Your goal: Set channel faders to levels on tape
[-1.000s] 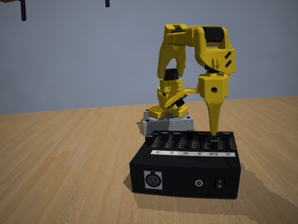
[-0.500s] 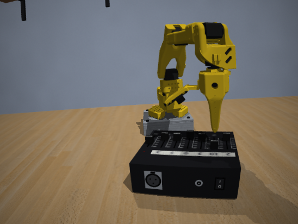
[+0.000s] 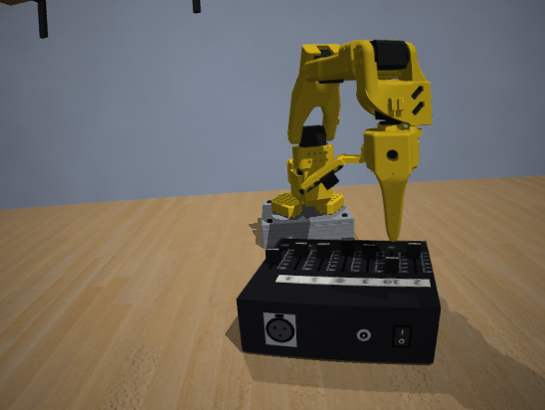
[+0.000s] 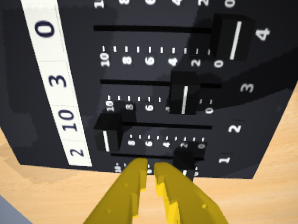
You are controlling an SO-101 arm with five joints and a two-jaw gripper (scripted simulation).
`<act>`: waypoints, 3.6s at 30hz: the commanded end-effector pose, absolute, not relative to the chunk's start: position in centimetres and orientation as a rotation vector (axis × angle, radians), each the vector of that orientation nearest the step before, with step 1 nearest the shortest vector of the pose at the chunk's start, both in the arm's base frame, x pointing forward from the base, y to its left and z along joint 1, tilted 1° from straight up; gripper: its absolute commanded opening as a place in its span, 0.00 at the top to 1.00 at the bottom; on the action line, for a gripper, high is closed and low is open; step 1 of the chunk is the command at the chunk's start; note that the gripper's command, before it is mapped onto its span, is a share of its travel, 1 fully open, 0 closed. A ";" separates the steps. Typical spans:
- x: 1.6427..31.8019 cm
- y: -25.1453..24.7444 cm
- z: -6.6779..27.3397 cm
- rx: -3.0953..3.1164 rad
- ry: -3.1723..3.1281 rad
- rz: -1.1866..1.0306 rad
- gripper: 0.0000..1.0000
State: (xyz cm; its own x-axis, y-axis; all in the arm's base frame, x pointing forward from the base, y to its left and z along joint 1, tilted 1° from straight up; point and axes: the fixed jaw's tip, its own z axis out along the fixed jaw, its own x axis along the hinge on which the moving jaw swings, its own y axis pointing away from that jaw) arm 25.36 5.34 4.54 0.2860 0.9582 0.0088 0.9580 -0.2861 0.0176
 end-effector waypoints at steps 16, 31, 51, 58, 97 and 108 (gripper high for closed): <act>25.0 5.3 4.5 2.656 1.677 0.004 1.00; 24.7 5.0 4.9 2.878 1.257 0.008 1.00; 23.8 4.5 5.7 3.132 0.268 0.018 1.00; 23.5 4.4 5.9 3.144 -0.065 0.020 1.00; 21.6 4.5 7.4 2.405 -2.053 0.025 1.00; 21.4 4.6 7.6 2.169 -2.305 0.023 1.00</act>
State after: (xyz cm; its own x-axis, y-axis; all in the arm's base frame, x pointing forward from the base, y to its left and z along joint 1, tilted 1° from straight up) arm 21.79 4.78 7.39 -0.0110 -0.9999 -0.0059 -0.9994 0.0112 -0.0320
